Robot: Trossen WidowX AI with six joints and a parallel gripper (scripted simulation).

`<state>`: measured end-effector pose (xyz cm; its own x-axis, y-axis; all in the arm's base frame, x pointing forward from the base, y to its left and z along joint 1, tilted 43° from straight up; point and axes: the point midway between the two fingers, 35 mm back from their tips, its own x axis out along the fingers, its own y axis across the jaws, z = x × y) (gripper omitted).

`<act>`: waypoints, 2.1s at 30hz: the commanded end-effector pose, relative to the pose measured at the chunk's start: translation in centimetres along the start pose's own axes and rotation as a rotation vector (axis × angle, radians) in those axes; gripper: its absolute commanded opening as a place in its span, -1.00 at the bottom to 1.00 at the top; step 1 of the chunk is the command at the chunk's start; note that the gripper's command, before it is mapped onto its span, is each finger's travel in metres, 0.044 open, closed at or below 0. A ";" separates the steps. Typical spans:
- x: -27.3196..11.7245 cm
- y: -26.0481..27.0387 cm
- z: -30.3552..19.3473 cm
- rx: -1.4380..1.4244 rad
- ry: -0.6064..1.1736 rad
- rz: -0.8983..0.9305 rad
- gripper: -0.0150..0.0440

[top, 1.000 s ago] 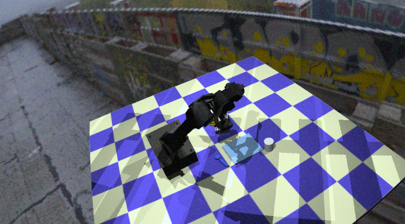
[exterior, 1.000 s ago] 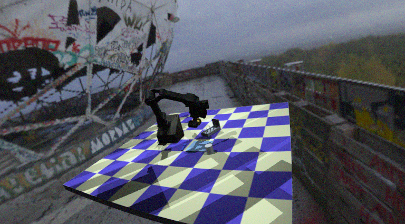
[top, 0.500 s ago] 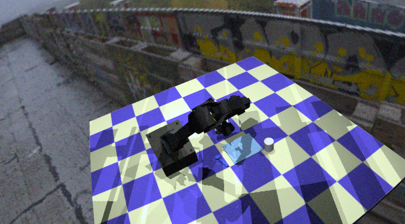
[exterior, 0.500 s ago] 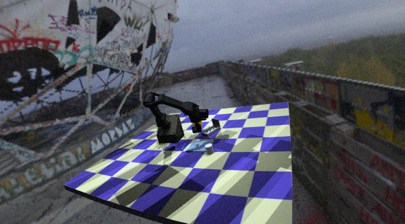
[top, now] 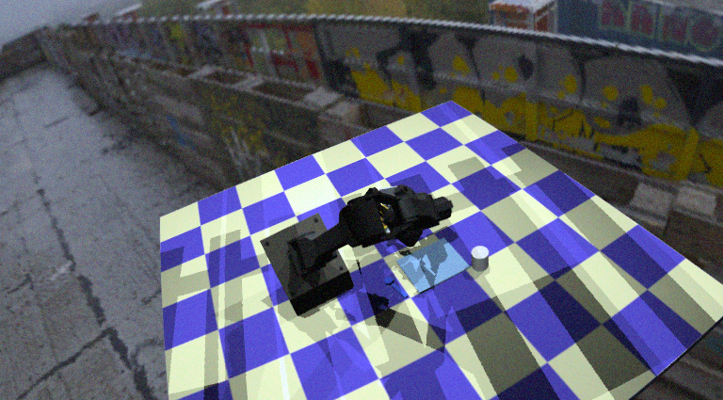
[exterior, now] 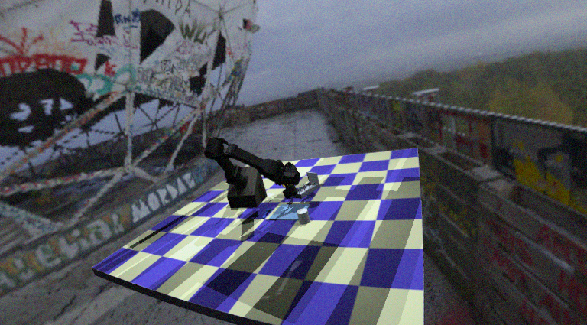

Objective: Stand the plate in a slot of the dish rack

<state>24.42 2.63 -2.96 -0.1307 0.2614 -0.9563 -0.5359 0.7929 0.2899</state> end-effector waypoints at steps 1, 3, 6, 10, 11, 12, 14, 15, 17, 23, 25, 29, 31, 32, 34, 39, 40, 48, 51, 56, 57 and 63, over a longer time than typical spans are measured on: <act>0.2 -0.2 -0.2 -0.090 -0.068 0.035 -0.49; 0.2 -0.4 -0.3 -0.132 -0.101 0.043 -0.49; 0.1 -0.7 -0.3 -0.194 -0.152 0.051 -0.49; 0.0 -1.1 -0.4 -0.278 -0.221 0.053 -0.49; 0.0 -1.2 -0.4 -0.299 -0.239 0.052 -0.49; 0.0 -1.2 -0.4 -0.320 -0.257 0.050 -0.49; -0.1 -1.4 -0.5 -0.362 -0.292 0.045 -0.49; -0.2 -1.5 -0.5 -0.384 -0.310 0.041 -0.49; -0.3 -1.7 -0.6 -0.426 -0.346 0.032 -0.49; -0.7 -2.3 -0.8 -0.554 -0.451 -0.012 -0.49; -0.8 -2.5 -0.9 -0.597 -0.485 -0.031 -0.49; -1.2 -2.9 -1.0 -0.682 -0.551 -0.079 -0.49; -1.4 -3.1 -1.2 -0.724 -0.583 -0.106 -0.49; -1.5 -3.2 -1.2 -0.746 -0.598 -0.121 -0.49; -1.7 -3.3 -1.3 -0.788 -0.628 -0.152 -0.49; -2.3 -3.8 -1.7 -0.893 -0.697 -0.242 -0.49; -2.4 -3.9 -1.7 -0.910 -0.708 -0.258 -0.49; -2.5 -3.9 -1.8 -0.924 -0.716 -0.271 -0.49; -2.5 -3.9 -1.8 -0.924 -0.716 -0.271 -0.49; -1.6 -3.8 -0.9 -0.918 -0.708 -0.270 -0.49; -1.5 -3.8 -0.7 -0.917 -0.708 -0.270 -0.49; -1.3 -3.7 -0.4 -0.919 -0.708 -0.273 -0.49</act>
<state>26.33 -1.33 -2.41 0.4213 0.6182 -0.6636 -0.9058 0.2508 -0.3415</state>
